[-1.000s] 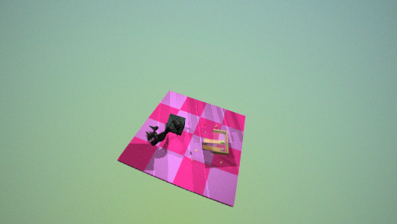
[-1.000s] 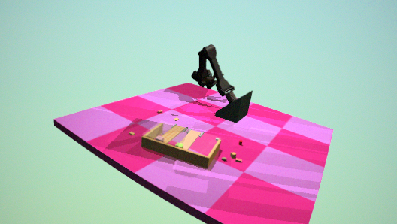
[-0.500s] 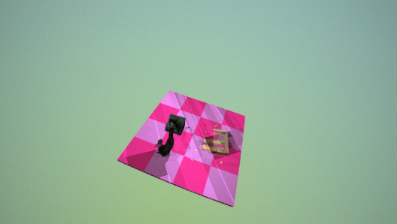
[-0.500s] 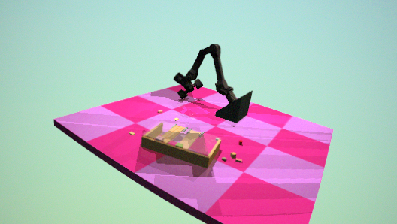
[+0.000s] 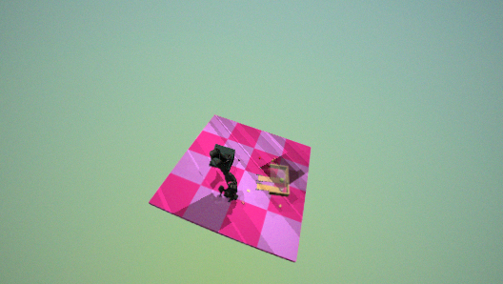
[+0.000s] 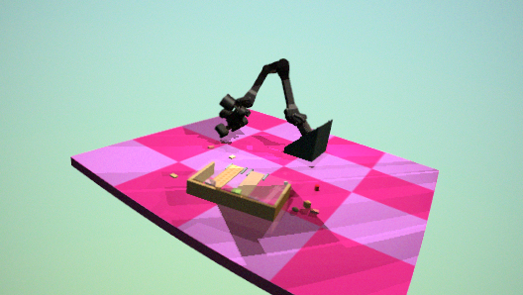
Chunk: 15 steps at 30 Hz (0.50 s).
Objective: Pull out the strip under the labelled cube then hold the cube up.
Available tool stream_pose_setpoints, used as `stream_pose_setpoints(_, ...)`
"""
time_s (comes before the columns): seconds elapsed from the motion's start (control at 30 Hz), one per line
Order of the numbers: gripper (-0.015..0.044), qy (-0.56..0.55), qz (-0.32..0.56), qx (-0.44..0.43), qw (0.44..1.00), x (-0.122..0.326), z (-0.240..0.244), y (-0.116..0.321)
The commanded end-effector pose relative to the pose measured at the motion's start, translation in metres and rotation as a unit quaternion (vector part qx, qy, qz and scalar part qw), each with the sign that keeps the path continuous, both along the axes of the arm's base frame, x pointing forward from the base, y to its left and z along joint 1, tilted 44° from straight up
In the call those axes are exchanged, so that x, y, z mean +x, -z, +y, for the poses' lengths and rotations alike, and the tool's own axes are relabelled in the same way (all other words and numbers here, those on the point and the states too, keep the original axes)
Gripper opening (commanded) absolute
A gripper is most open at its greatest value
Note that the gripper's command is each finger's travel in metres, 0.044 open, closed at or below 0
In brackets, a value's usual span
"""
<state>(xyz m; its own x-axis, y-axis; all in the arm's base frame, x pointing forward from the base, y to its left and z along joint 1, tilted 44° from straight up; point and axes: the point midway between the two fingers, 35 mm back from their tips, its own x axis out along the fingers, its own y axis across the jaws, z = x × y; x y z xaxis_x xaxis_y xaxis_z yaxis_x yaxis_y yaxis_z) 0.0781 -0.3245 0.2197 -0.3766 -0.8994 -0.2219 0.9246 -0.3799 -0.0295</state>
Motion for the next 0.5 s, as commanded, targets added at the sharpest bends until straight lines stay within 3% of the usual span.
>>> stream_pose_setpoints(0.0, 0.0400, -0.106, 0.050, 0.030, 0.993, 0.060, 0.021, 0.022)
stream_pose_setpoints(0.23, 0.0400, -0.291, 0.144, 0.052, 0.944, 0.154, 0.087, 0.052)
stream_pose_setpoints(0.47, 0.0400, -0.460, 0.243, 0.040, 0.853, 0.217, 0.180, 0.081)
